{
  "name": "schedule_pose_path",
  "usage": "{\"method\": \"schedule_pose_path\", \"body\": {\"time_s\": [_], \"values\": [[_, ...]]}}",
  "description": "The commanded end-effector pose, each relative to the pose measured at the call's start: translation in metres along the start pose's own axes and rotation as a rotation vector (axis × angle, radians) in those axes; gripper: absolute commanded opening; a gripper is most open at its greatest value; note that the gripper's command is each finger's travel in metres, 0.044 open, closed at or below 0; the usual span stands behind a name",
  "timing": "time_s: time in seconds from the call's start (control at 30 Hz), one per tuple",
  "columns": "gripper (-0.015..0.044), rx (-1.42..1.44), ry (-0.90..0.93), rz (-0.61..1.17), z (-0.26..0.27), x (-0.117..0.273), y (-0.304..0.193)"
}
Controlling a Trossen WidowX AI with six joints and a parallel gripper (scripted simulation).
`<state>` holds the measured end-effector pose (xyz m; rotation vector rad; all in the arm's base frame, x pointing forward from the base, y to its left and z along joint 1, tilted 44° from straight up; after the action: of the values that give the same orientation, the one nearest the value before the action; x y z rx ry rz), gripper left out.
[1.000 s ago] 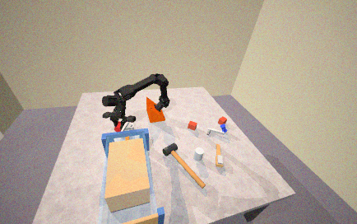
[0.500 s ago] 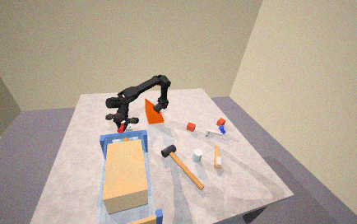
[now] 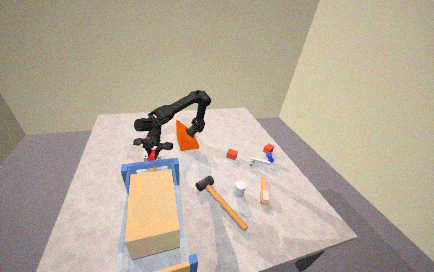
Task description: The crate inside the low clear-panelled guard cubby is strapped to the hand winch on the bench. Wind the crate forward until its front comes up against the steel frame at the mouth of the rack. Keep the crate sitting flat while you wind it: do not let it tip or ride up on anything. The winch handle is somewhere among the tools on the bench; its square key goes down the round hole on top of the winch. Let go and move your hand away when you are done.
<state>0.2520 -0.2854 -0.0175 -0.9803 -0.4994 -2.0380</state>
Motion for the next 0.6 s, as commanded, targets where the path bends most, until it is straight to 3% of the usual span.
{"method": "schedule_pose_path", "body": {"time_s": [0.0,0.57], "values": [[0.0000,-0.014,0.014,0.018,0.009,0.001,-0.008],[0.0000,-0.015,0.015,0.019,0.026,0.009,-0.026]]}}
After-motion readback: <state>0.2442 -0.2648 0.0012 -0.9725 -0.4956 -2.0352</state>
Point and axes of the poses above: the point midway between the two fingers, 35 mm back from their tips, its own x axis back along the fingers, its own z axis across the jaws, y = z × x, the point moved 10 cm from there along x, back along the fingers, and after that the axes turned 8 degrees about -x, right-handed, at the moved point
